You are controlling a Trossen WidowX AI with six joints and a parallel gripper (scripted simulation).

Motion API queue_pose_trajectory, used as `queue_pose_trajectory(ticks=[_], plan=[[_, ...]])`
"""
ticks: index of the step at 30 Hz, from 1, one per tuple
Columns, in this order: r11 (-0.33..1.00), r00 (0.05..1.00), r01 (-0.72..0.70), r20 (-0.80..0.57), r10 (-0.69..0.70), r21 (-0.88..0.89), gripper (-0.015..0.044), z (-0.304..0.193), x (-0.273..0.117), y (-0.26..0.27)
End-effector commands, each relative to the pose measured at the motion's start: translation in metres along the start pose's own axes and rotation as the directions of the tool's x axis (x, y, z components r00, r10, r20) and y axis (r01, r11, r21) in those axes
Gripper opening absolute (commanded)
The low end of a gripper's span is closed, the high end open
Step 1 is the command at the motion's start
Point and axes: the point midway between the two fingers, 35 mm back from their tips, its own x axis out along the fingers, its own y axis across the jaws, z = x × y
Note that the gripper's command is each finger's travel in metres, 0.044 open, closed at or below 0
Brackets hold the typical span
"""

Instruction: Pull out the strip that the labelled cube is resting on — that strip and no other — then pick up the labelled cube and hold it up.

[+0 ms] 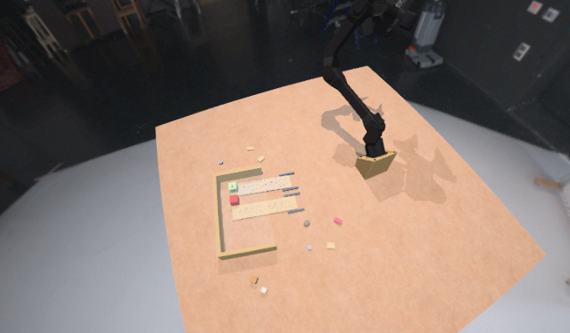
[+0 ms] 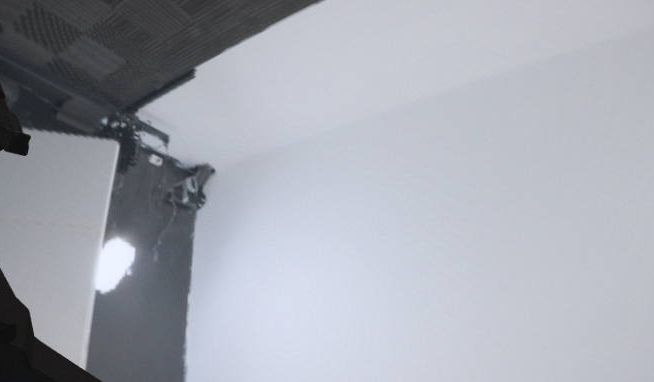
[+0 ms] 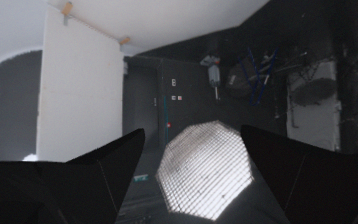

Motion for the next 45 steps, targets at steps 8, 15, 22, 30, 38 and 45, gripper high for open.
queue_pose_trajectory(ticks=[8, 15, 22, 30, 38, 45], plan=[[0.892, 0.918, -0.282, -0.169, 0.358, 0.354, 0.04, -0.026, -0.036, 0.098], [0.613, 0.685, -0.318, -0.272, 0.676, 0.723, 0.04, -0.032, -0.106, 0.189], [0.327, 0.346, -0.088, -0.279, 0.896, 0.941, 0.04, -0.012, -0.199, 0.258], [0.193, -0.119, 0.34, -0.161, 0.98, 0.92, 0.04, 0.047, -0.321, 0.3], [0.349, -0.519, 0.67, 0.078, 0.851, 0.655, 0.04, 0.138, -0.426, 0.296], [0.642, -0.732, 0.681, 0.343, 0.589, 0.351, 0.04, 0.236, -0.488, 0.259]])
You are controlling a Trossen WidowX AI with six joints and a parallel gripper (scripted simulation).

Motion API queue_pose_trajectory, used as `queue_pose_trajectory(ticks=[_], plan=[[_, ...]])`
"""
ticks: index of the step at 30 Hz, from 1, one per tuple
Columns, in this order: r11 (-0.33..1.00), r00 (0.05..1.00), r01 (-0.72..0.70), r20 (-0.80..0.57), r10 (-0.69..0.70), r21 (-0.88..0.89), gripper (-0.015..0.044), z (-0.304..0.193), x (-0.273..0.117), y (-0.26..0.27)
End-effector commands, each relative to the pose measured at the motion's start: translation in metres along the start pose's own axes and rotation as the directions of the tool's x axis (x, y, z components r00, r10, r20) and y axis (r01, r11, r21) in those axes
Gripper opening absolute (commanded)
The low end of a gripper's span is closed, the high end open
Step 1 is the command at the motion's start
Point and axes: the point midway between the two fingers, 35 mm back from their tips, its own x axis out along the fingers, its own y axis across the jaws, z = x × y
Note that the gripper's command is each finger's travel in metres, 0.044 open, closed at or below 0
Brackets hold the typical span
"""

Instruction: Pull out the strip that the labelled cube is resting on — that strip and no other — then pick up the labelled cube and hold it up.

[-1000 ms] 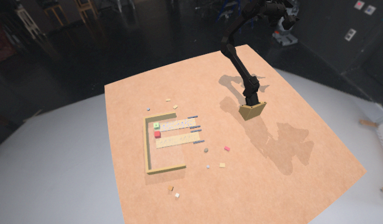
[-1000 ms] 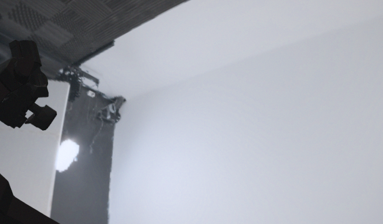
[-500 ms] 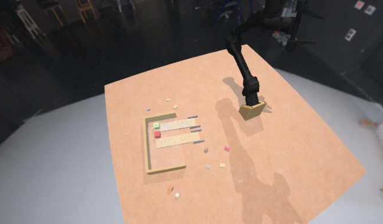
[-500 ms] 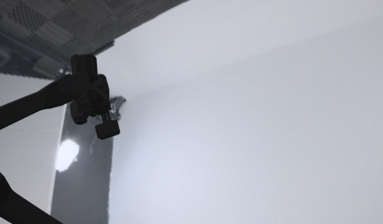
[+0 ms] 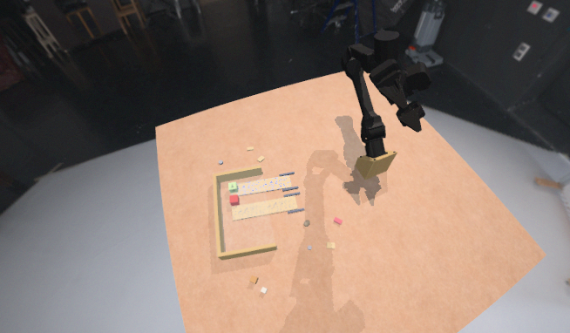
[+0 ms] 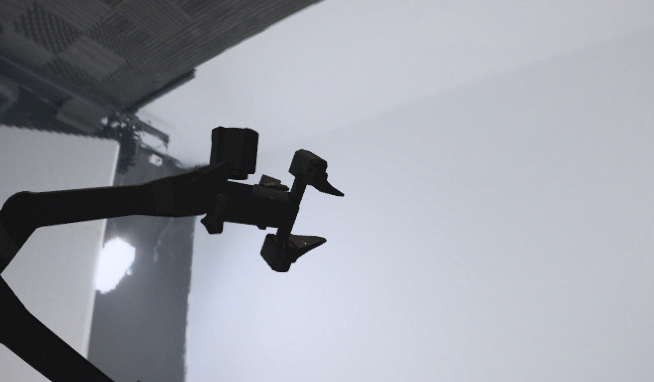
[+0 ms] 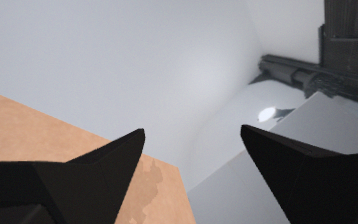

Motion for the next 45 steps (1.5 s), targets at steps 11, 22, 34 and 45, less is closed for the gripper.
queue_pose_trajectory(ticks=[11, 22, 34, 45], plan=[[0.622, 0.622, 0.659, -0.771, -0.135, 0.423, 0.04, -0.238, -0.016, 0.016], [0.287, 0.259, 0.931, -0.962, -0.087, 0.224, 0.04, -0.318, -0.072, 0.052], [0.287, 0.259, 0.931, -0.962, -0.087, 0.224, 0.04, -0.318, -0.072, 0.052], [0.285, 0.255, 0.932, -0.964, -0.073, 0.225, 0.0348, -0.321, -0.072, 0.052]])
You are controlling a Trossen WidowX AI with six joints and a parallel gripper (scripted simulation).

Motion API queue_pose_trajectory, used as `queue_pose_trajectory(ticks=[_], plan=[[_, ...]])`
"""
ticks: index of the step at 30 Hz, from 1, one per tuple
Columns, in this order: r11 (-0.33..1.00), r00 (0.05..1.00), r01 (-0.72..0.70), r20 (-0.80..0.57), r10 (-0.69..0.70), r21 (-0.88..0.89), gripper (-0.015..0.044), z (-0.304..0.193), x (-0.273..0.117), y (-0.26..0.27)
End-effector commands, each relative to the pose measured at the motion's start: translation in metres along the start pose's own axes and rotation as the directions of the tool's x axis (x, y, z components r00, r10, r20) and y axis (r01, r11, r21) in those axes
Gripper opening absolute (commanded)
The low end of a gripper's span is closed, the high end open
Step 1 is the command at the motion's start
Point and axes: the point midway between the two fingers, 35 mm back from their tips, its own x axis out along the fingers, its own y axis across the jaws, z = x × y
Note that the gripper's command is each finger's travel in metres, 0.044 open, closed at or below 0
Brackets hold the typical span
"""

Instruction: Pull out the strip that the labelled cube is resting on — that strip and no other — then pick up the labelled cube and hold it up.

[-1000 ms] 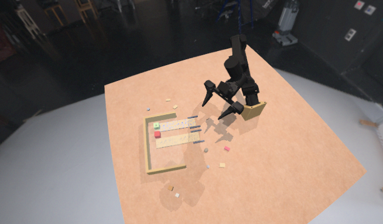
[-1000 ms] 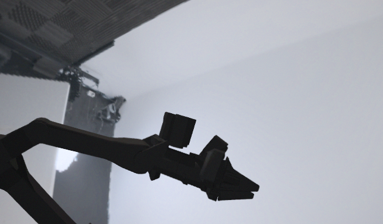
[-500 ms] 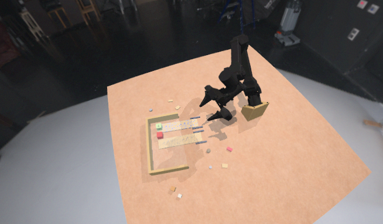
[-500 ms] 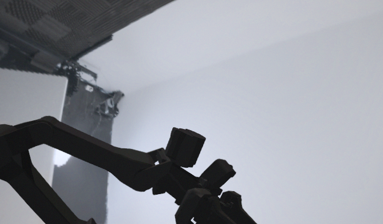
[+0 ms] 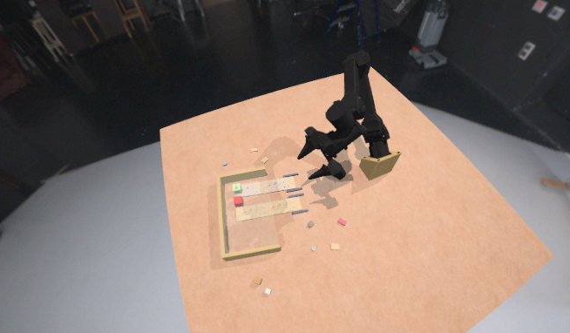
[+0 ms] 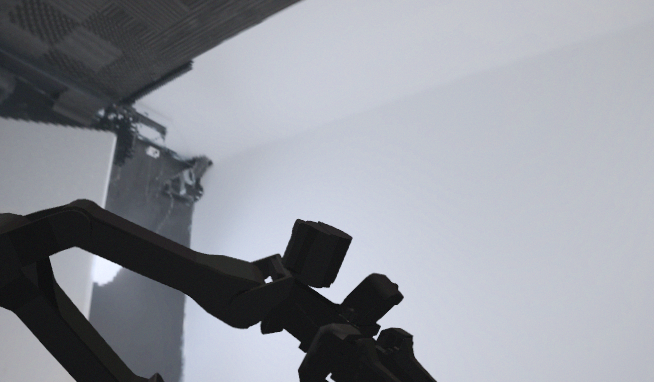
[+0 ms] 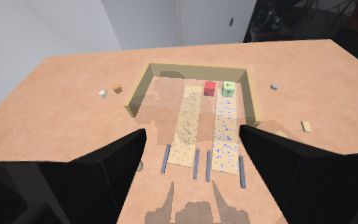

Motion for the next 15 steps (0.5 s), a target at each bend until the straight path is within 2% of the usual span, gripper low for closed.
queue_pose_trajectory(ticks=[1, 8, 13, 15], plan=[[1.0, 0.999, 0.005, -0.034, -0.005, 0.007, 0.0321, -0.001, 0.006, -0.002], [0.997, 0.945, 0.026, -0.326, -0.002, 0.07, 0.0138, -0.012, 0.052, -0.021], [0.991, 0.828, 0.081, -0.56, -0.009, 0.105, 0.0006, -0.028, 0.081, -0.046], [0.987, 0.763, 0.111, -0.647, -0.01, 0.116, 0.0, -0.037, 0.09, -0.058]])
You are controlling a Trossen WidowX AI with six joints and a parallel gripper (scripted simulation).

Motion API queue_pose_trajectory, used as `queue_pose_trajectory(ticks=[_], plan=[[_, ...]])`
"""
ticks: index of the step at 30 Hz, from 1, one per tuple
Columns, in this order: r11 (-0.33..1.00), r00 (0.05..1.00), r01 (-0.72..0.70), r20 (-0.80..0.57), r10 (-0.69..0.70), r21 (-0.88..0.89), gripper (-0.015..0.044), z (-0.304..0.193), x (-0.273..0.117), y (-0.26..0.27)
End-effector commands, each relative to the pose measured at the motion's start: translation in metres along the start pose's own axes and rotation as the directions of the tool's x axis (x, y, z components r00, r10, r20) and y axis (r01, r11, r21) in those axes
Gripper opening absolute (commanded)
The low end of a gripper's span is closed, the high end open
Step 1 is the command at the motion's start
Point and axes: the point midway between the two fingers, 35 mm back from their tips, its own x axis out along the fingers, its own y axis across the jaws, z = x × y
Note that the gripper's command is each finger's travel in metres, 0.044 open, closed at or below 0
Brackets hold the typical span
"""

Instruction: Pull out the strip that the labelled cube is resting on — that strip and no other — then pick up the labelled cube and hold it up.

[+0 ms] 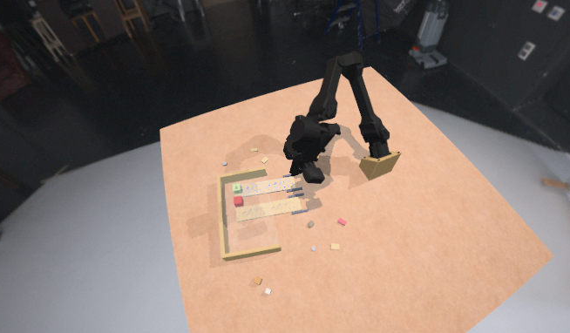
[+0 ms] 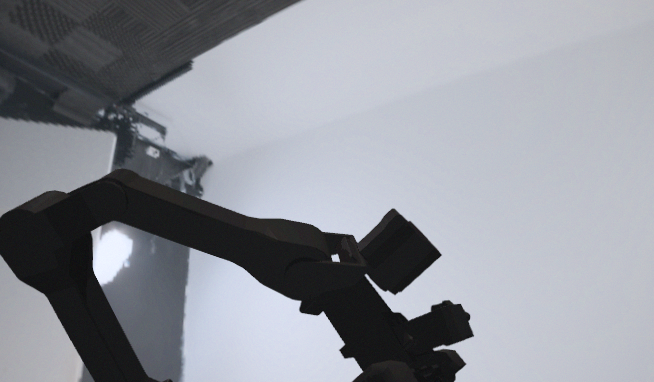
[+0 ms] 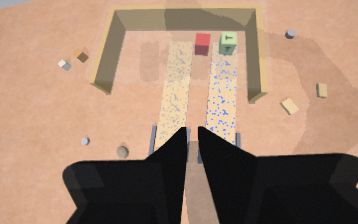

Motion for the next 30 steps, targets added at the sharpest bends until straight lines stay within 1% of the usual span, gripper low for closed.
queue_pose_trajectory(ticks=[1, 4, 7, 21, 30], plan=[[0.994, 0.925, 0.065, -0.38, -0.028, 0.085, 0.0, -0.013, 0.047, -0.04], [0.989, 0.863, 0.105, -0.504, -0.036, 0.109, 0.0, -0.02, 0.058, -0.057], [0.986, 0.833, 0.122, -0.552, -0.038, 0.117, 0.0, -0.023, 0.062, -0.063], [0.986, 0.833, 0.123, -0.552, -0.038, 0.117, 0.0, -0.022, 0.063, -0.061], [0.986, 0.833, 0.122, -0.552, -0.037, 0.117, 0.0, -0.029, 0.075, -0.061]])
